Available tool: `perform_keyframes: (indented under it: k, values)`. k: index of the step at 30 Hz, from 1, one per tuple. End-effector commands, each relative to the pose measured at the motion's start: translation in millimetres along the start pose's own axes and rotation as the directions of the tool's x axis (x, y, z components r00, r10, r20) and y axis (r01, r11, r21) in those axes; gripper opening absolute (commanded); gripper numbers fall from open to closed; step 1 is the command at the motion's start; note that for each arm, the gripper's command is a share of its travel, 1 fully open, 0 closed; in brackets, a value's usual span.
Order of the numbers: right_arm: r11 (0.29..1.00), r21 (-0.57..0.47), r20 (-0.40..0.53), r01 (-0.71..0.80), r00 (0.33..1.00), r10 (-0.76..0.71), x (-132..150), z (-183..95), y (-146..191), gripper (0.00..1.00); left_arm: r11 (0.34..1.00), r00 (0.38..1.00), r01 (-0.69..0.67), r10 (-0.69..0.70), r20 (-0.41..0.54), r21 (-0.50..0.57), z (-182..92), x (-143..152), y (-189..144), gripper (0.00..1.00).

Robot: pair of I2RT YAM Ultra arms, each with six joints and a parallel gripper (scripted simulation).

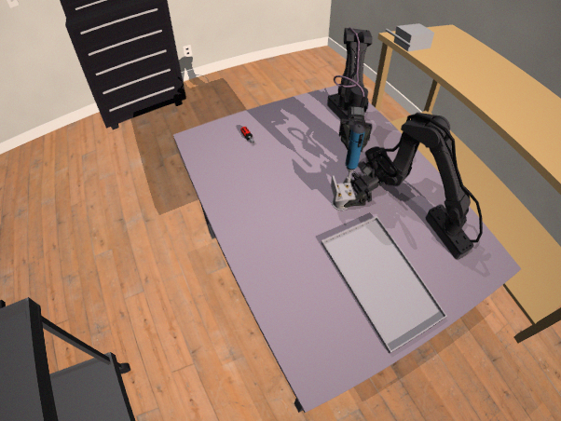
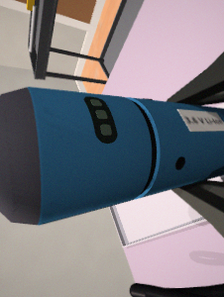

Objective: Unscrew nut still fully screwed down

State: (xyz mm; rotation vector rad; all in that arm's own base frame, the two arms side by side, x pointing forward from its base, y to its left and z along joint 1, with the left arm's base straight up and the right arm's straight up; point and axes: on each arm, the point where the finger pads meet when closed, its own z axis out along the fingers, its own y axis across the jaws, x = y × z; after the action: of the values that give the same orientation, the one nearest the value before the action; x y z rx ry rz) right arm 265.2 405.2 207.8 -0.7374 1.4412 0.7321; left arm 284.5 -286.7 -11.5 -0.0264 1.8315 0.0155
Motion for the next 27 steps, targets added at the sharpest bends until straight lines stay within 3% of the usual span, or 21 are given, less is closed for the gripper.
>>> perform_keyframes:
  k: [1,27]
  values:
    - [1.000,-0.005,0.150,-0.015,0.989,0.016,-42.6,0.0,3.6,0.42,1.000,1.000,-0.001,0.001,0.004,-0.002,-0.2,-2.3,-0.5,0.59]
    - [1.000,-0.006,0.151,-0.015,0.988,0.016,-43.5,-1.2,3.9,0.42,1.000,1.000,-0.001,0.001,0.004,-0.002,-0.2,-2.3,-0.5,0.59]
